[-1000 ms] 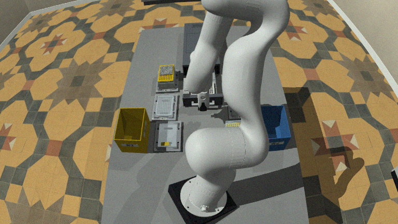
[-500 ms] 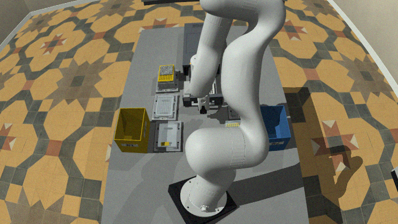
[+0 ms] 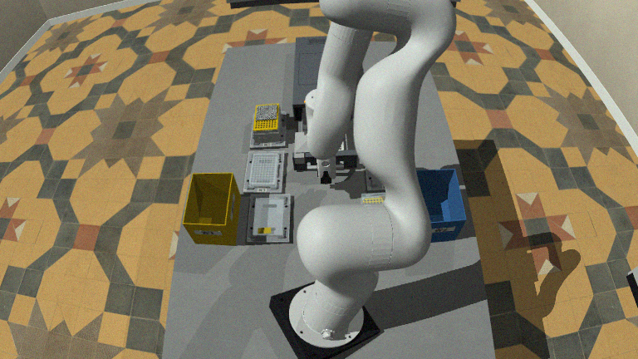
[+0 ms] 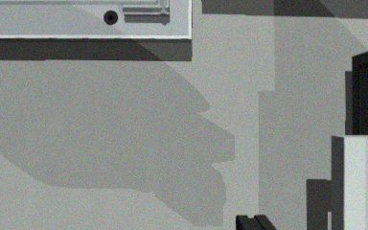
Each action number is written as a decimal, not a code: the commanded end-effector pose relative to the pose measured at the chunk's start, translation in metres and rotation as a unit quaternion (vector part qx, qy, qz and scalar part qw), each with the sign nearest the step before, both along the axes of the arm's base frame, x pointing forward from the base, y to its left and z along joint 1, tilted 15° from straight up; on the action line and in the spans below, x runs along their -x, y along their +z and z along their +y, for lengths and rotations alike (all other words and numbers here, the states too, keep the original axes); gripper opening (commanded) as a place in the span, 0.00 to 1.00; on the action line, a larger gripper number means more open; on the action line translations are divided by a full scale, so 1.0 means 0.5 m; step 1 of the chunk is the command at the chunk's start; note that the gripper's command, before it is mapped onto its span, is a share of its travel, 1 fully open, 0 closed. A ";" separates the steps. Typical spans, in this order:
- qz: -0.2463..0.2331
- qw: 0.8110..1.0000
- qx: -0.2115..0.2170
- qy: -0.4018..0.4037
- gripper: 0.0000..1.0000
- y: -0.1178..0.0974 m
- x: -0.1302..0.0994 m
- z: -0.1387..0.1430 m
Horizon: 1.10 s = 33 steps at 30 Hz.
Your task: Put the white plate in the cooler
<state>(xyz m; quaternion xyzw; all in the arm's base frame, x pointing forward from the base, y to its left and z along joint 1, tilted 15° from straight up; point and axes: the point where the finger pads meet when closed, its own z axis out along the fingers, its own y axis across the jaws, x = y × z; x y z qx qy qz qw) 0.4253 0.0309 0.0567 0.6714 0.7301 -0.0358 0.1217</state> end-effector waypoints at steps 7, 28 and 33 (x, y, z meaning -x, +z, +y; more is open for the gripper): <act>-0.001 1.000 0.000 0.000 0.00 0.004 -0.030 0.003; -0.001 1.000 0.000 0.000 0.00 0.010 -0.081 0.008; -0.001 1.000 0.000 0.000 0.00 0.011 -0.094 0.009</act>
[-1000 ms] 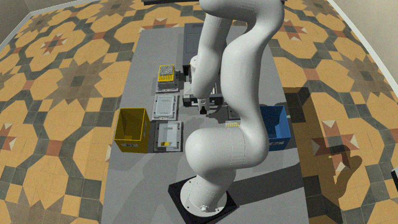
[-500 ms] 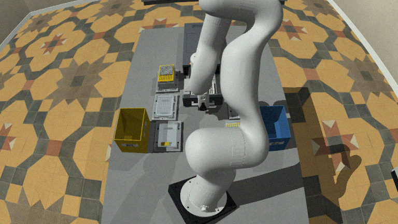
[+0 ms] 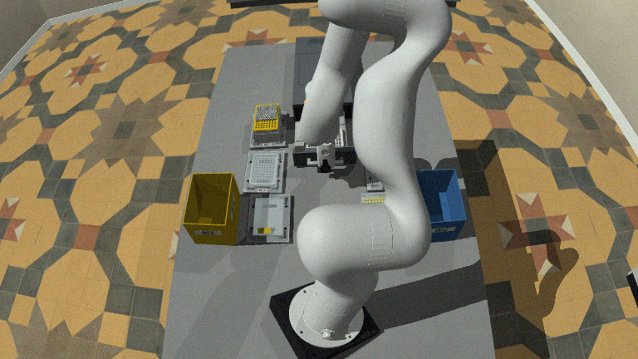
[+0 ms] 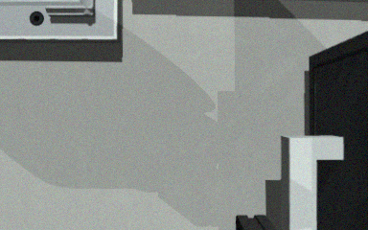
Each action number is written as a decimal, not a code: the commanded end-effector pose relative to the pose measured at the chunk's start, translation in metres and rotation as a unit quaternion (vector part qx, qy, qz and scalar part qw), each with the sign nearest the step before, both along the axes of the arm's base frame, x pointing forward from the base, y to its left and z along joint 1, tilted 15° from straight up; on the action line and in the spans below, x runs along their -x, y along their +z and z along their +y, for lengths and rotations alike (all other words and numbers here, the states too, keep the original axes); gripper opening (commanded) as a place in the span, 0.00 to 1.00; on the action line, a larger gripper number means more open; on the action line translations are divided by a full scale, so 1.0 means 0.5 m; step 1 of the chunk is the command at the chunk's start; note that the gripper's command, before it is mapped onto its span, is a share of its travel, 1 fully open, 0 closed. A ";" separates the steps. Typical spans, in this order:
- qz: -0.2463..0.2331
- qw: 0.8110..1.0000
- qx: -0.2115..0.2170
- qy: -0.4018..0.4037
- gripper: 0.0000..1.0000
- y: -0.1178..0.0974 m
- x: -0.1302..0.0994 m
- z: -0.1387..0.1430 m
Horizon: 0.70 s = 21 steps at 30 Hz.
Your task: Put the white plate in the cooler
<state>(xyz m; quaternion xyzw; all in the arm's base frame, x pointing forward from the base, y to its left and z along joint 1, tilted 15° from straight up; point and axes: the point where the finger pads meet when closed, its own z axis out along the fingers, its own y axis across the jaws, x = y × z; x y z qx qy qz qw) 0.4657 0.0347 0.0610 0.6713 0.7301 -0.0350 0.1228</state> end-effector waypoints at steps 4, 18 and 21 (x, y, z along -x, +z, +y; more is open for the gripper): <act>0.000 1.000 0.000 0.000 0.00 0.004 -0.027 0.003; 0.000 1.000 0.000 0.000 0.00 0.009 -0.066 0.007; 0.000 1.000 0.000 0.000 0.00 0.010 -0.076 0.008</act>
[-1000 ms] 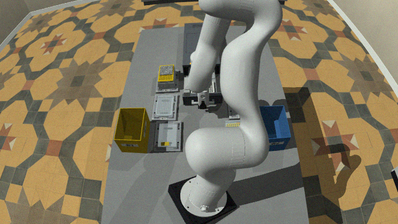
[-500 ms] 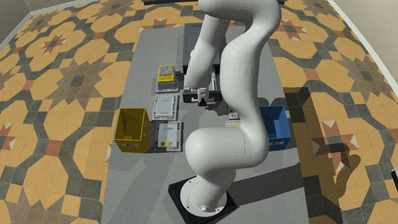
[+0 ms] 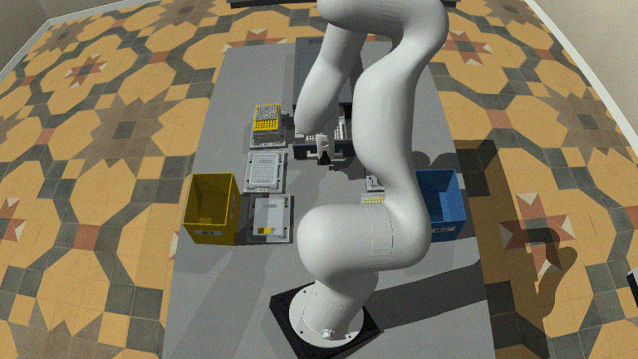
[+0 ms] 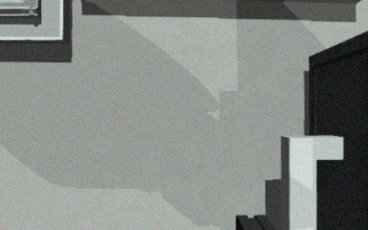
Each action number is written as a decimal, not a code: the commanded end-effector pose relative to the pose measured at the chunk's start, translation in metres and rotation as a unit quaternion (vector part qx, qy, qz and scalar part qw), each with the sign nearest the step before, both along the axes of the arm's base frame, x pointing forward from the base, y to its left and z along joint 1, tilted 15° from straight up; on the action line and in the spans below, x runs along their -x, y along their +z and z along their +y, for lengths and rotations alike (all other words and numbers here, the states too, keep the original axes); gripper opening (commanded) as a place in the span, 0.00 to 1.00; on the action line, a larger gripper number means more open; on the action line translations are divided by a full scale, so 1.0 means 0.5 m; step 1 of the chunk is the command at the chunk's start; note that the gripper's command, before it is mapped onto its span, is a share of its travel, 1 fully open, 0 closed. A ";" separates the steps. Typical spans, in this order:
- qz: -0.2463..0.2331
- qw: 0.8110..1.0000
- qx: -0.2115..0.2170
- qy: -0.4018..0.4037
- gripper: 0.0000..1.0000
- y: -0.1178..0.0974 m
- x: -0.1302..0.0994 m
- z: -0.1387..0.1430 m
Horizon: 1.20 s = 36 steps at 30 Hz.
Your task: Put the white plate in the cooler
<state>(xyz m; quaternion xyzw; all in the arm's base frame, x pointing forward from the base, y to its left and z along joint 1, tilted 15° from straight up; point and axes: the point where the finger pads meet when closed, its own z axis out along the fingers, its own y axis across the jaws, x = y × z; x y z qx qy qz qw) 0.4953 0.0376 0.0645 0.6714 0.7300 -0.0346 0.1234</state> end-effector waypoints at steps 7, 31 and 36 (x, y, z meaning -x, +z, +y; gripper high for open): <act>0.001 1.000 0.000 0.000 0.00 0.004 -0.025 0.003; 0.001 1.000 0.000 0.000 0.00 0.013 -0.098 0.010; 0.000 1.000 0.000 0.000 0.00 0.013 -0.103 0.010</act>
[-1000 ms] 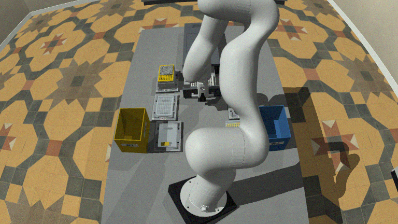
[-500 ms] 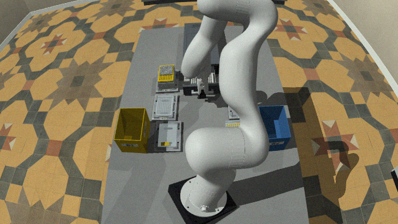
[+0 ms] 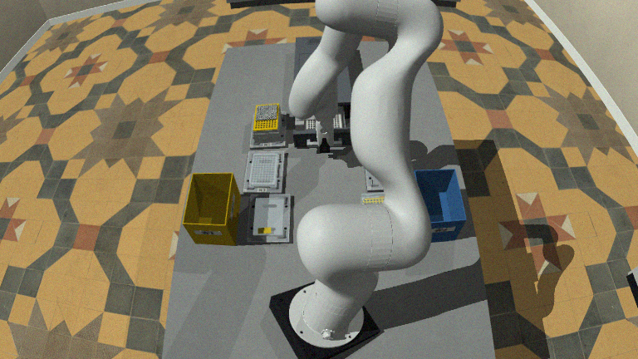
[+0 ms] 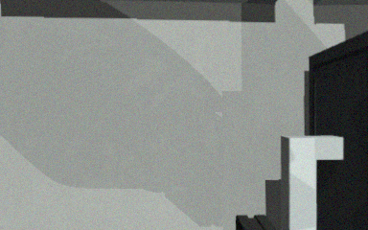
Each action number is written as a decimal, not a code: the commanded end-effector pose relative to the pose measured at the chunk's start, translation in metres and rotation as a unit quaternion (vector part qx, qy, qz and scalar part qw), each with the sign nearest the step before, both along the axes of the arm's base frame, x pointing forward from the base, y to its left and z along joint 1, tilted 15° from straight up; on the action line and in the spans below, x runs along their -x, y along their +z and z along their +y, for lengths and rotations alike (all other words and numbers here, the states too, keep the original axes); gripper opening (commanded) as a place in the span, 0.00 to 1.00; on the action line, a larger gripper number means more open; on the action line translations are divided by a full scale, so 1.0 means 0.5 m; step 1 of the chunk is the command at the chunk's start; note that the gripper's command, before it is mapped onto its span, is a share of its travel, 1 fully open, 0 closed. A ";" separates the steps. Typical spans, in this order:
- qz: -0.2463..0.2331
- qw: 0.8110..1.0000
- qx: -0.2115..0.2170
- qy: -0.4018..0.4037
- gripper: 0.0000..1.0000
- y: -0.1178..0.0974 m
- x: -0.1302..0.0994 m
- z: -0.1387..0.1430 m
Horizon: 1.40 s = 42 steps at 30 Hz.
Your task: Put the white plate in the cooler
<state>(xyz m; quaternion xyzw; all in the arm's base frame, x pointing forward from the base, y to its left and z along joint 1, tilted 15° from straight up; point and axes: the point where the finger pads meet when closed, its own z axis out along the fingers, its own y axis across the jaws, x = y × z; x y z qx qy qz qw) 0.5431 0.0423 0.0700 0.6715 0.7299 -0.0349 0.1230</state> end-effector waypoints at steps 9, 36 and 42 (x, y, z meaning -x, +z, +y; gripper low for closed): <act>0.000 1.000 0.000 0.000 0.00 0.004 -0.027 0.003; 0.000 1.000 0.000 0.000 0.00 0.012 -0.091 0.009; 0.000 1.000 0.000 0.000 0.00 0.014 -0.108 0.011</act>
